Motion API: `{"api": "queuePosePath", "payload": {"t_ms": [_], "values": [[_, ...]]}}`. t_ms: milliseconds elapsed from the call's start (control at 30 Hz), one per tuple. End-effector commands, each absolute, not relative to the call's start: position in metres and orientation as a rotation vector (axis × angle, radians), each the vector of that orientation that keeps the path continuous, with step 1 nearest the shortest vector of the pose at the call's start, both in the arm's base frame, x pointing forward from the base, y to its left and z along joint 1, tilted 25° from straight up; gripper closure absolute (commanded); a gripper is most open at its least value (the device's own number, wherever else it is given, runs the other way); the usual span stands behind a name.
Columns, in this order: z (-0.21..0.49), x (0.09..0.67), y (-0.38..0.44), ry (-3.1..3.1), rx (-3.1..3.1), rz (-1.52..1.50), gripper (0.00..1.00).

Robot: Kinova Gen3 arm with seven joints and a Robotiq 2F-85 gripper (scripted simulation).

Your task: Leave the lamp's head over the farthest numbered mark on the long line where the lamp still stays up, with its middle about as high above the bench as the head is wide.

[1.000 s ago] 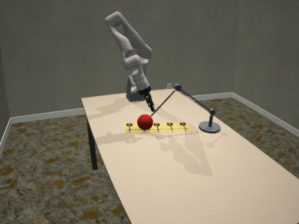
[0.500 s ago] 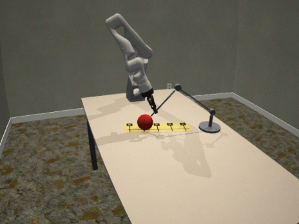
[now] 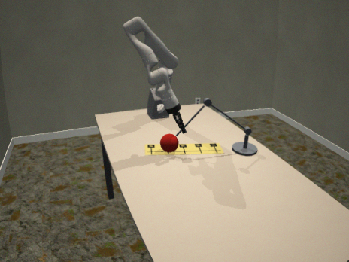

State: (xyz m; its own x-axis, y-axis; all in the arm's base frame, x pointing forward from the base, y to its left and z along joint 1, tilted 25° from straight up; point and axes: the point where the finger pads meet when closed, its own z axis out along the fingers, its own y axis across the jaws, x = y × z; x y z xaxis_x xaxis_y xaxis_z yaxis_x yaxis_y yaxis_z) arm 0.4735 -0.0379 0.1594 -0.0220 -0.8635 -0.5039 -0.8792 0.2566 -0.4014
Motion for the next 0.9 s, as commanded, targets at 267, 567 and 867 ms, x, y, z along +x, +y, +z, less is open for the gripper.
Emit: {"api": "queuePosePath", "payload": {"t_ms": [267,567,867], "values": [[0.1599,0.4735,-0.0395,1.86,-1.582,0.026,1.0],[0.1601,0.4734,-0.0393,1.86,-1.583,0.027,1.0],[0.1622,0.4732,-0.0368,1.859,-1.584,0.027,1.0]]}}
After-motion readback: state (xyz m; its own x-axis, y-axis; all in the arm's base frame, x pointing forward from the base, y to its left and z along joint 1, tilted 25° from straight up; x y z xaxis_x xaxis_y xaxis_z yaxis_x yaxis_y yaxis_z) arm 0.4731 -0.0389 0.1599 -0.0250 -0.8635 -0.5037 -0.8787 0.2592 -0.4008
